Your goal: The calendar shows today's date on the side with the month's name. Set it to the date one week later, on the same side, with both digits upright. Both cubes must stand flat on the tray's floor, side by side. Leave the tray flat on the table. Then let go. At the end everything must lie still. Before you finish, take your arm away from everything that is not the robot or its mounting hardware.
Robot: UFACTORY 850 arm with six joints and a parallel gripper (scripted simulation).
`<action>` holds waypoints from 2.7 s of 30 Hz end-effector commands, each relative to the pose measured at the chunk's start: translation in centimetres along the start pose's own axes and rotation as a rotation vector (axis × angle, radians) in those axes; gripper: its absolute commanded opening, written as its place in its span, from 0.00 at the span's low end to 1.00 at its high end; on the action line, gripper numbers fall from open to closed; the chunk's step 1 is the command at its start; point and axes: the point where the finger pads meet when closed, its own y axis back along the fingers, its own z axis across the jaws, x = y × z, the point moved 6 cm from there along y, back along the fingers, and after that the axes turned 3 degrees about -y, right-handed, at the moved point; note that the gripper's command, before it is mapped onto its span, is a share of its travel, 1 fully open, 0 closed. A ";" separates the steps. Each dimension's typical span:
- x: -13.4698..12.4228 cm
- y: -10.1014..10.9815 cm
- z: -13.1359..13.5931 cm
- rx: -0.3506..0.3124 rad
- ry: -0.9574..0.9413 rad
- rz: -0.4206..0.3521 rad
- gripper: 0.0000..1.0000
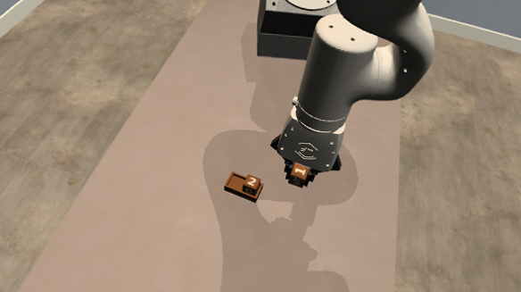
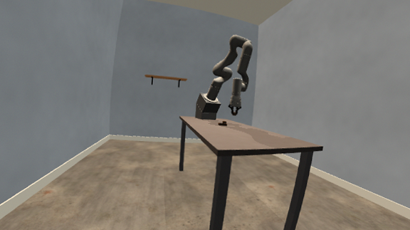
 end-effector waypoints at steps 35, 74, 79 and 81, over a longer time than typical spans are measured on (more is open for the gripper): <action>-0.1 -6.1 0.2 -0.012 -0.030 0.006 0.27; -0.1 -9.6 0.2 -0.012 -0.030 0.006 0.27; -0.1 -9.6 0.2 -0.012 -0.030 0.006 0.27; -0.1 -9.6 0.2 -0.012 -0.030 0.006 0.27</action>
